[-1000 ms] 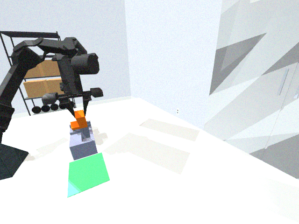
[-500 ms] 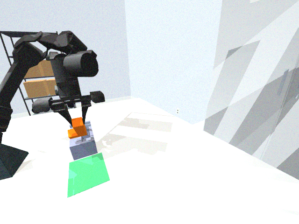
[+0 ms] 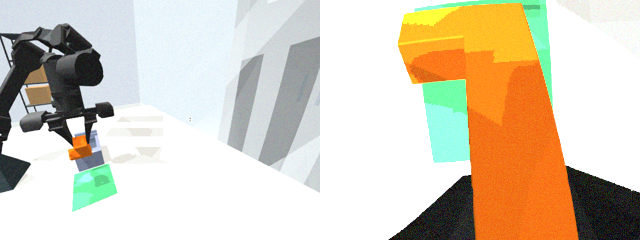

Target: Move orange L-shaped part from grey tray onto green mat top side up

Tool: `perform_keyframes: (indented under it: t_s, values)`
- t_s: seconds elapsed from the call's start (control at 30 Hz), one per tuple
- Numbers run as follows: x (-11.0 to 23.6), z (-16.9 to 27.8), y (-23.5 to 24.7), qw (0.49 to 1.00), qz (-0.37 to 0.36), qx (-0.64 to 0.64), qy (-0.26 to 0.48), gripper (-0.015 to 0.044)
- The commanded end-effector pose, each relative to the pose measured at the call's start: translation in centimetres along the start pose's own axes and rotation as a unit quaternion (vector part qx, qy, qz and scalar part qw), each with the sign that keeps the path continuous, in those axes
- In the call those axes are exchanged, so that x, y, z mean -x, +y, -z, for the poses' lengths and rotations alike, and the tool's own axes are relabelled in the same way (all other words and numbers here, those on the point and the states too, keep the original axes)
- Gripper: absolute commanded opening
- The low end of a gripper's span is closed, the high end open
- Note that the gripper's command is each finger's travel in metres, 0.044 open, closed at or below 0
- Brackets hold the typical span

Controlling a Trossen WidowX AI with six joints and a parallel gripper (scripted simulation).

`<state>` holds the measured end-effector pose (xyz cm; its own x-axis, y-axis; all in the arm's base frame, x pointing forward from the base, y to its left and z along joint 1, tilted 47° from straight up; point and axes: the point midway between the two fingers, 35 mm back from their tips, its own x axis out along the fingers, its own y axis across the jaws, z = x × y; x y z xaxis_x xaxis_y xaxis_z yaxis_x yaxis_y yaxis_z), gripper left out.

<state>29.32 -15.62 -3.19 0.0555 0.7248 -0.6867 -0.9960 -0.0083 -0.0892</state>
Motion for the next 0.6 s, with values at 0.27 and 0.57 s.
perform_keyframes:
  t_s: [0.27, 0.57]
  values:
    - [-1.0, 0.5, 0.0, 1.000, -0.002, 0.005, 0.002, 0.0000]
    - [-2.4, 0.5, 0.0, 1.000, -0.002, 0.005, 0.002, 0.0000]
